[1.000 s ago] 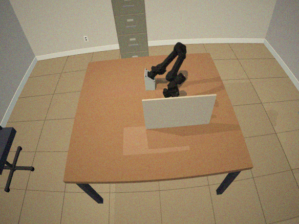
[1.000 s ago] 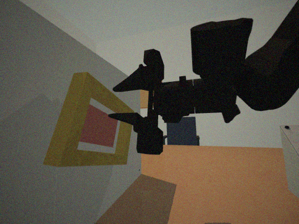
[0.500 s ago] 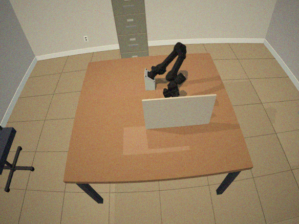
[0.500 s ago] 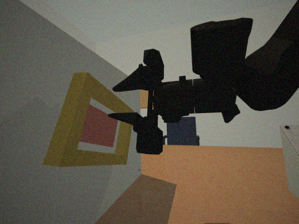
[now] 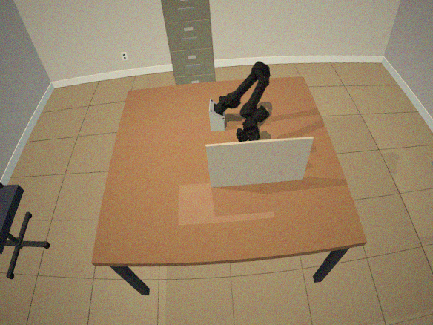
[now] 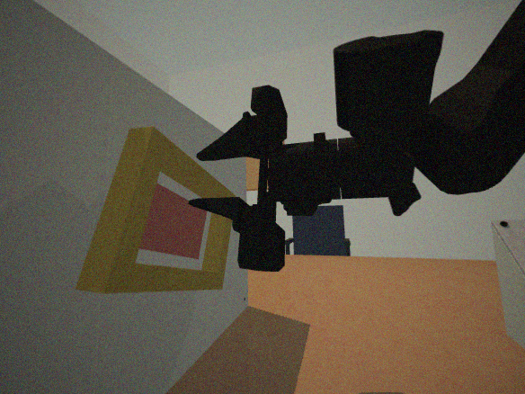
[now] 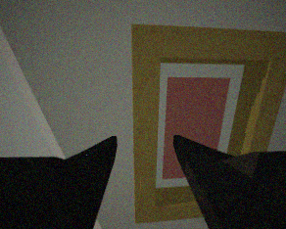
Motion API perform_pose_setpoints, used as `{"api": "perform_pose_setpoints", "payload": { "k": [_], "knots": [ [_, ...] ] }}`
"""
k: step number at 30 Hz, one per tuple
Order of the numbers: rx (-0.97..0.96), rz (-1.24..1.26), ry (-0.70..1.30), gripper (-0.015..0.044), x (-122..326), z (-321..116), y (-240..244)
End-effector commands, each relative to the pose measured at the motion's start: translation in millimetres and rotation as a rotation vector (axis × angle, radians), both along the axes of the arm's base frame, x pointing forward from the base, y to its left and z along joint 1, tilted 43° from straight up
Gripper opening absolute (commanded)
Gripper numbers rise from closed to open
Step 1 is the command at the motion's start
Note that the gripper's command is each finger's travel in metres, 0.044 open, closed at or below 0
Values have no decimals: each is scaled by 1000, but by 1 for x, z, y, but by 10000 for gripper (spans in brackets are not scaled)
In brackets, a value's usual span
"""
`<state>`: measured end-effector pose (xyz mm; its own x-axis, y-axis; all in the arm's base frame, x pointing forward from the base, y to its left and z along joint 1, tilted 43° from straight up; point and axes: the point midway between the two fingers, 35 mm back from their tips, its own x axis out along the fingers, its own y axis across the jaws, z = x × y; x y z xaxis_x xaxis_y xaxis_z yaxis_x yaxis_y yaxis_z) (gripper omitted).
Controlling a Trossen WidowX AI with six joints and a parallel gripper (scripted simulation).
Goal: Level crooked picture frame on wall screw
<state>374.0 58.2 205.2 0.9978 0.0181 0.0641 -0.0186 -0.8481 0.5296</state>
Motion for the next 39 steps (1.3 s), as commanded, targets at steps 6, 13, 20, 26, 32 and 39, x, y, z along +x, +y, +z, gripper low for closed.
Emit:
{"api": "perform_pose_setpoints", "payload": {
  "k": [6, 13, 20, 26, 32, 39],
  "knots": [
    [4, 3, -5, 260, 1, 3, 1],
    [4, 3, -5, 260, 1, 3, 1],
    [4, 3, -5, 260, 1, 3, 1],
    [4, 3, -5, 260, 1, 3, 1],
    [4, 3, -5, 103, 1, 3, 1],
    [4, 3, -5, 36, 1, 3, 1]
  ]
}}
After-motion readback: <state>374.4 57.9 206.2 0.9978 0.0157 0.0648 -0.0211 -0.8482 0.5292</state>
